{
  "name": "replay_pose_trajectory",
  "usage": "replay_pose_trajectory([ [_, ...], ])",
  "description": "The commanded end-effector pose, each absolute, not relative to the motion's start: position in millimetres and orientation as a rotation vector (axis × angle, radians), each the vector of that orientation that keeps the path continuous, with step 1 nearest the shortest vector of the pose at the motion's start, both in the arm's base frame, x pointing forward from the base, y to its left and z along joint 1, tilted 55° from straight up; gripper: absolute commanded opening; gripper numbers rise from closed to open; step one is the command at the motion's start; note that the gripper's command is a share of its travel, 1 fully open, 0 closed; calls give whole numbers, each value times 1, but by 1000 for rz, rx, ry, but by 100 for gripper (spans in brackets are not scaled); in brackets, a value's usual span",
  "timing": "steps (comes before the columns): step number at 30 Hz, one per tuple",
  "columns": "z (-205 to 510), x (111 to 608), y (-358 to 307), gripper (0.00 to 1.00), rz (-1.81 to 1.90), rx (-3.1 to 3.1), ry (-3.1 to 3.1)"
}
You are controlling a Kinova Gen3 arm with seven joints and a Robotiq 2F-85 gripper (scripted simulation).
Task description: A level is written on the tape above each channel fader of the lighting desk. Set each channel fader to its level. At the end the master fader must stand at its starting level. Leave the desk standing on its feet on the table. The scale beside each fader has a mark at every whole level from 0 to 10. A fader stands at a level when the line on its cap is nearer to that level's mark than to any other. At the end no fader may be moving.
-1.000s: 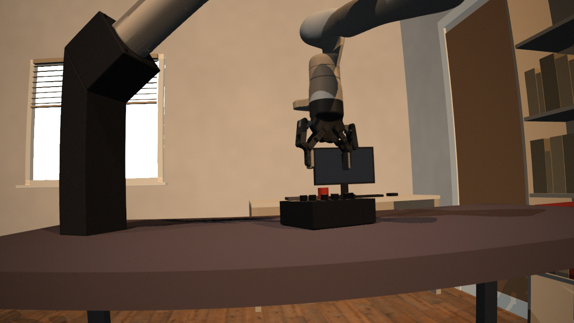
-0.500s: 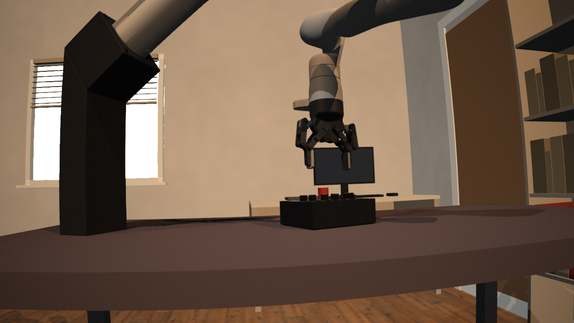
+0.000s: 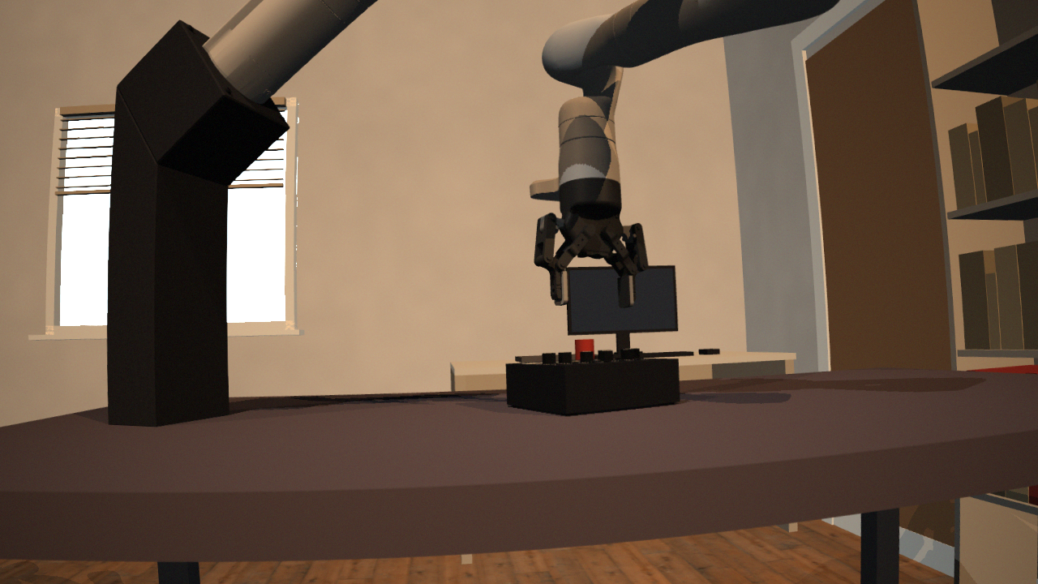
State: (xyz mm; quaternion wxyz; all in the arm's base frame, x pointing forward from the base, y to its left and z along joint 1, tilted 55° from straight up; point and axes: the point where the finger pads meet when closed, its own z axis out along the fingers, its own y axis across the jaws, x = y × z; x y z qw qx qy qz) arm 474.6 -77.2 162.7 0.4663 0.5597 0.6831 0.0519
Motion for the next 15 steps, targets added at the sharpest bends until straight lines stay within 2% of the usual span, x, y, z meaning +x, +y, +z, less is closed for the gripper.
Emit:
replay_pose_trajectory([
  [1,163,475,-77,100,128,1373,1676],
  [15,163,475,-77,100,126,1369,1680],
])
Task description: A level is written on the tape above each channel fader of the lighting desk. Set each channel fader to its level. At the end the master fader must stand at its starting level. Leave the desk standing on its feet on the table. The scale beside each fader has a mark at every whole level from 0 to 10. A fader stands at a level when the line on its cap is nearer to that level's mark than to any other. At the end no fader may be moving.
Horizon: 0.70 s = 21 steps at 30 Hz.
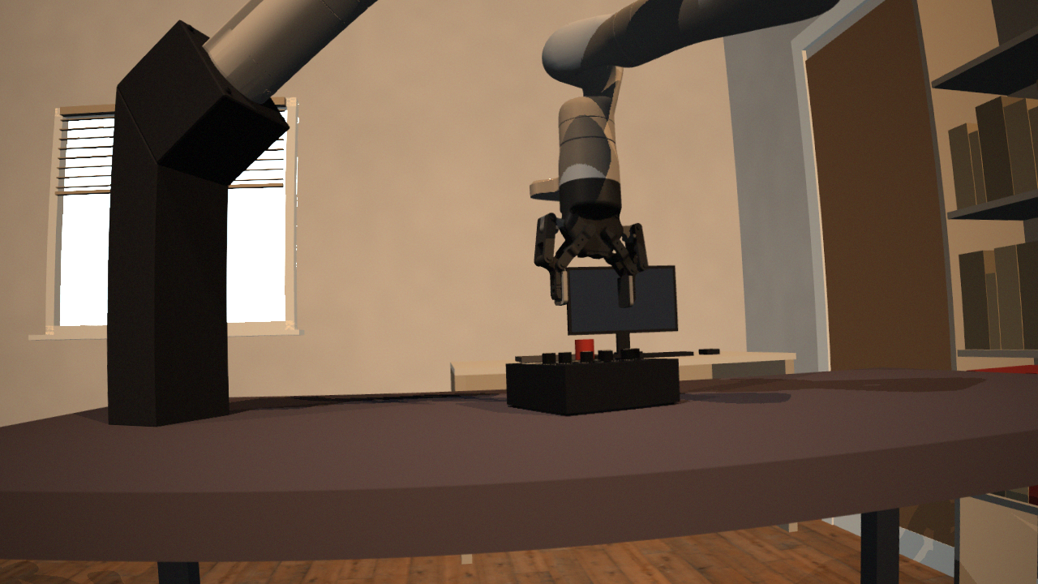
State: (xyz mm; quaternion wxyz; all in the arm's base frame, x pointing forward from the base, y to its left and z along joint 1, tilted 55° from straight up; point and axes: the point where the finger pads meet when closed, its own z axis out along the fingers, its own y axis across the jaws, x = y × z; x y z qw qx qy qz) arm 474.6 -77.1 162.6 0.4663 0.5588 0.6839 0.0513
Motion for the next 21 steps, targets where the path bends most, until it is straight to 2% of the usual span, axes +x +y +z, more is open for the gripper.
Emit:
replay_pose_trajectory([
  [1,163,475,-77,100,125,1366,1682],
  [21,161,474,-68,100,-1,1129,1853],
])
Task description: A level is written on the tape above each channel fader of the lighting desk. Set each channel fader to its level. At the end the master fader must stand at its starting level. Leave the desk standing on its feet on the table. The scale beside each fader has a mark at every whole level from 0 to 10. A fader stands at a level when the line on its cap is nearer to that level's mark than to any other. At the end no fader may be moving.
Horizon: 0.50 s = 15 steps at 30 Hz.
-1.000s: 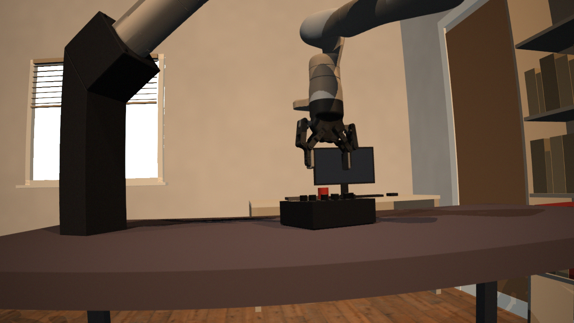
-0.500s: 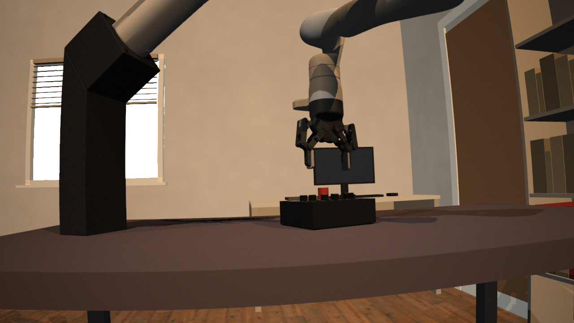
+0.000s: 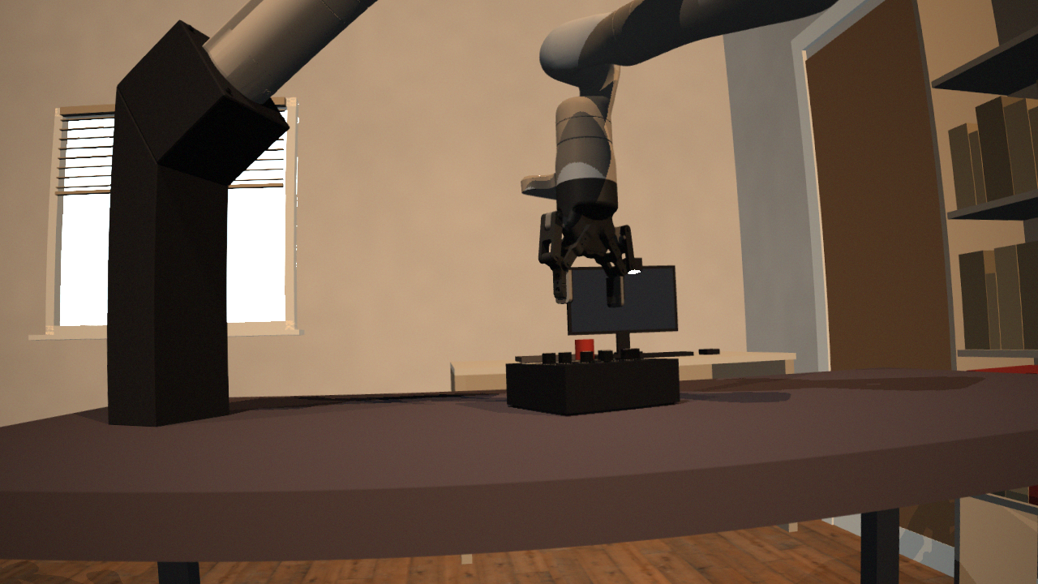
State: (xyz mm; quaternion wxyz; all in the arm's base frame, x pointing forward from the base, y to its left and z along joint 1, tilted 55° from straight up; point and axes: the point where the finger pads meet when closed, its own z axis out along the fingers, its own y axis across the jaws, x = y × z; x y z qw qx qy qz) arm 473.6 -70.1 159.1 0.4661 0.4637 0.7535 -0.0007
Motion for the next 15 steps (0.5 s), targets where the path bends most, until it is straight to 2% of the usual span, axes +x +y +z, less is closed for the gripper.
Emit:
replay_pose_trajectory([
  [1,161,474,-67,100,-16,1098,1872],
  [15,158,469,-49,100,-327,456,2156],
])
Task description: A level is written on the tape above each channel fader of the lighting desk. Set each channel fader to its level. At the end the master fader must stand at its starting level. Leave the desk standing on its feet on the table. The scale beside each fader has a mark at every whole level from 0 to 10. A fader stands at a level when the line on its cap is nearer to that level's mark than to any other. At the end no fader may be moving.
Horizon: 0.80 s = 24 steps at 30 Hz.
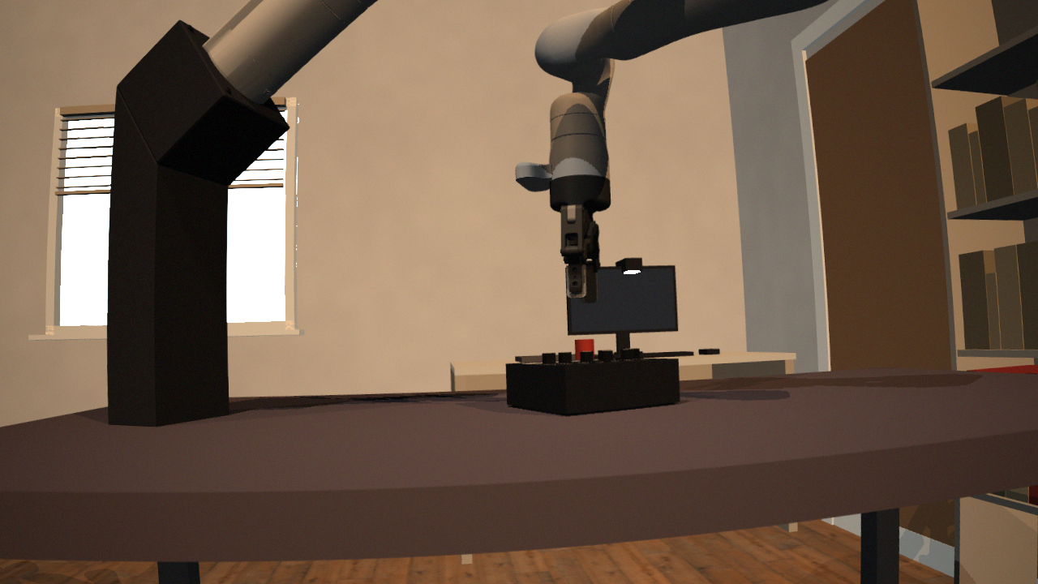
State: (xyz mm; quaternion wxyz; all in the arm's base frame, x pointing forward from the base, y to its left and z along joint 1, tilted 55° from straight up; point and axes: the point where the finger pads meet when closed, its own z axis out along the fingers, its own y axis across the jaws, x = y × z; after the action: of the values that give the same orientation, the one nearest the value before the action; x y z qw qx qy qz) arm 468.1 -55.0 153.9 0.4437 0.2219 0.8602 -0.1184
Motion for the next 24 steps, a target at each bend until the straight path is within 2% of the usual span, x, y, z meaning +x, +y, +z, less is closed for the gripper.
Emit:
replay_pose_trajectory([
  [1,158,469,-49,100,-327,456,2156],
  [24,168,449,-28,100,-889,-813,2208],
])
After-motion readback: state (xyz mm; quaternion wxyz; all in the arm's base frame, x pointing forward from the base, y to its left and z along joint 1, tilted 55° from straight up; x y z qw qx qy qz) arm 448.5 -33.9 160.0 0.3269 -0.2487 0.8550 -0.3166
